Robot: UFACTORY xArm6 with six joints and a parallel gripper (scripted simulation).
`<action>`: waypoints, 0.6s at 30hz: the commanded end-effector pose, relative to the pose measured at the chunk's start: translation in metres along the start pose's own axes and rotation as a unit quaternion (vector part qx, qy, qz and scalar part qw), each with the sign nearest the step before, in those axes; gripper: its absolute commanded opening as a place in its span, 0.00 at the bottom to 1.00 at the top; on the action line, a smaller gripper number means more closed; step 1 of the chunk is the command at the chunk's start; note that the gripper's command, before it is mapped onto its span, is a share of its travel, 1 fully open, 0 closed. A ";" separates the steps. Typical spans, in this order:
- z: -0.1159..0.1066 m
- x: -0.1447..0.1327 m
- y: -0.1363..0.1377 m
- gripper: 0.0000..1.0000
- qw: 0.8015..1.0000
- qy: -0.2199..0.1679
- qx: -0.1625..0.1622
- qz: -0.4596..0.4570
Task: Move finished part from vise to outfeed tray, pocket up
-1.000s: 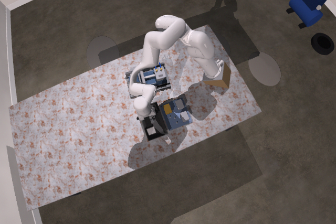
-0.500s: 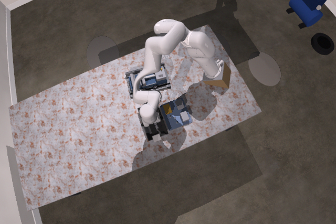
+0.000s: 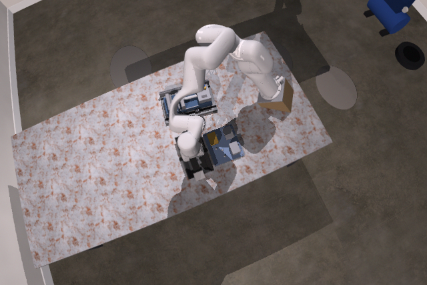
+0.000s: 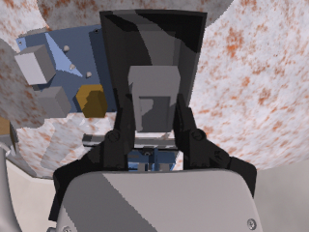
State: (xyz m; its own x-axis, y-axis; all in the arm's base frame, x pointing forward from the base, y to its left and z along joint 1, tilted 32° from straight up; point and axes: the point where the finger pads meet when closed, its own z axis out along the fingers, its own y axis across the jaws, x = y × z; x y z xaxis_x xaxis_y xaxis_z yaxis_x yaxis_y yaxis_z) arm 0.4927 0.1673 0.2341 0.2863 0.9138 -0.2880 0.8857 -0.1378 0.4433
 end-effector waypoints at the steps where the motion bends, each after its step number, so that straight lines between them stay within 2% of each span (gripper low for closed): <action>1: -0.002 0.001 0.001 0.00 1.000 0.001 -0.002 0.001; 18: -0.003 0.002 0.002 0.00 1.000 0.001 -0.001 0.001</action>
State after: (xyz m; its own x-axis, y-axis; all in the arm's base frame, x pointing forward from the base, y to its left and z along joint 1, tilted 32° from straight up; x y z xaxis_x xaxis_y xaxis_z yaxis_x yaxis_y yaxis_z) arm 0.4936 0.1689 0.2346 0.2868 0.9137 -0.2881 0.8857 -0.1382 0.4433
